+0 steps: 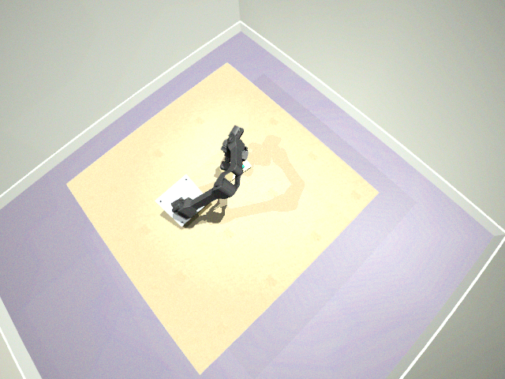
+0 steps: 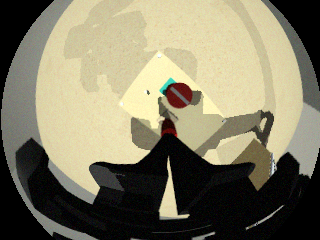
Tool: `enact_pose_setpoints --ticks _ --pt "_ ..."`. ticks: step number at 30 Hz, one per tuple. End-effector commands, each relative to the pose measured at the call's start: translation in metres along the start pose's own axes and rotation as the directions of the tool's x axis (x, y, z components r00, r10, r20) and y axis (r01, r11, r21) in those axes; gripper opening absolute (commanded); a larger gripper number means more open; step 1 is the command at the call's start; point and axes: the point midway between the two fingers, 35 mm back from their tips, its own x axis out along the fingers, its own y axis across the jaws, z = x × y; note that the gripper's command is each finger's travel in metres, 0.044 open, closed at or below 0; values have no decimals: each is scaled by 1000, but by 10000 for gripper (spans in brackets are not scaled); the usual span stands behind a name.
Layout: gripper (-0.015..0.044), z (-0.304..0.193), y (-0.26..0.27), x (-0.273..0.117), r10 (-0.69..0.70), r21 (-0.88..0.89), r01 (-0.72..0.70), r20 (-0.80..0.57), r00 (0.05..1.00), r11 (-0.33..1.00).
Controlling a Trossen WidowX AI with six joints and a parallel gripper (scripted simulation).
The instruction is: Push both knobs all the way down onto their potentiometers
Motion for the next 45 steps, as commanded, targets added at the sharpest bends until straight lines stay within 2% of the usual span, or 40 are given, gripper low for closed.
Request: enact_pose_setpoints --ticks 1,22,30,38,45 --pt "0 2 -1 9 -12 12 12 0 1000 1000" --pt "0 2 0 -19 -12 12 12 -1 1000 1000" --pt "210 2 -1 -13 -15 6 14 3 1000 1000" --pt "0 -5 4 -31 28 -153 -31 -27 999 988" --pt "0 -1 4 -34 25 -384 -32 -25 999 923"
